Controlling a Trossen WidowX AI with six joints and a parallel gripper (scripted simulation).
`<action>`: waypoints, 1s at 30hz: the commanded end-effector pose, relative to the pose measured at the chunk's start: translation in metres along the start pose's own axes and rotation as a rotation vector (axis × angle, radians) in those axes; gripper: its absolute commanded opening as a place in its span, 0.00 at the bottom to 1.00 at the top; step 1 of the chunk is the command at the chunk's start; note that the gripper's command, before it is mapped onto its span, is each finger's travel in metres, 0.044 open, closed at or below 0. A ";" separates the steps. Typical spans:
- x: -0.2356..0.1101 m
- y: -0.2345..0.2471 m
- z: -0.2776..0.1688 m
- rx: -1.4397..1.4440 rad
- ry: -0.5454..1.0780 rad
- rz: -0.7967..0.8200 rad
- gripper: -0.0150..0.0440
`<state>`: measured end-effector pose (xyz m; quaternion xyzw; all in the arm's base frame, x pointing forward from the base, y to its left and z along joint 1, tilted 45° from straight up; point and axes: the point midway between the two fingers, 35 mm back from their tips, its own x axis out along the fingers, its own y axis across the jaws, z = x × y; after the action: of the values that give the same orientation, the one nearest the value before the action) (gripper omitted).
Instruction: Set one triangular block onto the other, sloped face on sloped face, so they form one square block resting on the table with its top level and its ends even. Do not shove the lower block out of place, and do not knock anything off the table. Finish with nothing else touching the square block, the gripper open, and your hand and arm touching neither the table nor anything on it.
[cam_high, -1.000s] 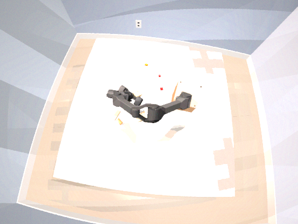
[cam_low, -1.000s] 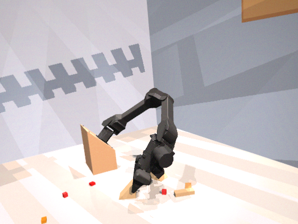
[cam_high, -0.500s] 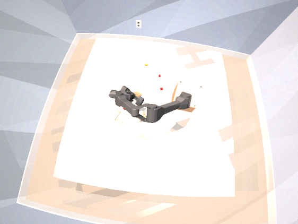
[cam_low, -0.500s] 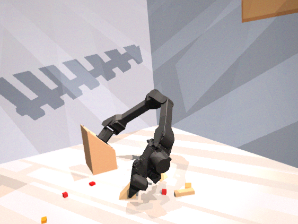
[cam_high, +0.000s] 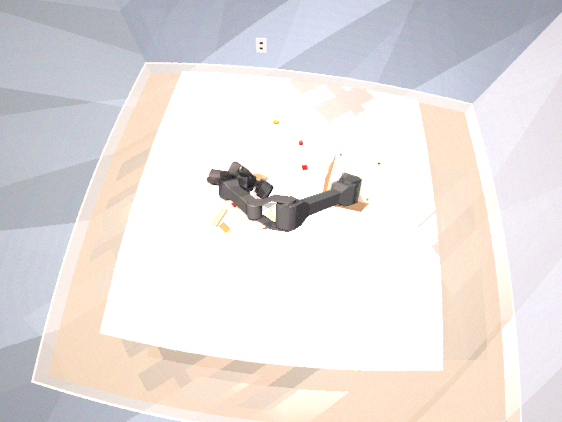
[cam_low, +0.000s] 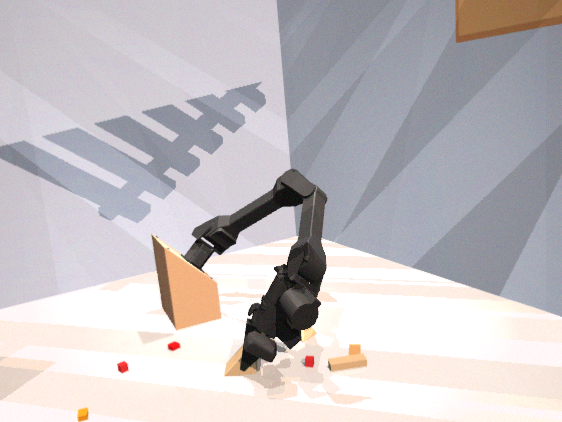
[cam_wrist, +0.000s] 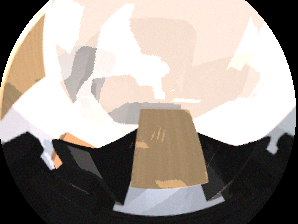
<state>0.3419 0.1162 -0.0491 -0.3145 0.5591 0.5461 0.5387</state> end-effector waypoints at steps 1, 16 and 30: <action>0.000 0.000 0.001 0.006 -0.004 0.002 0.60; -0.003 0.000 -0.008 0.004 -0.096 0.000 0.25; -0.006 0.000 -0.034 0.005 -0.459 -0.003 0.25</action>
<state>0.3362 0.0869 -0.0491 -0.1992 0.4454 0.5945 0.6391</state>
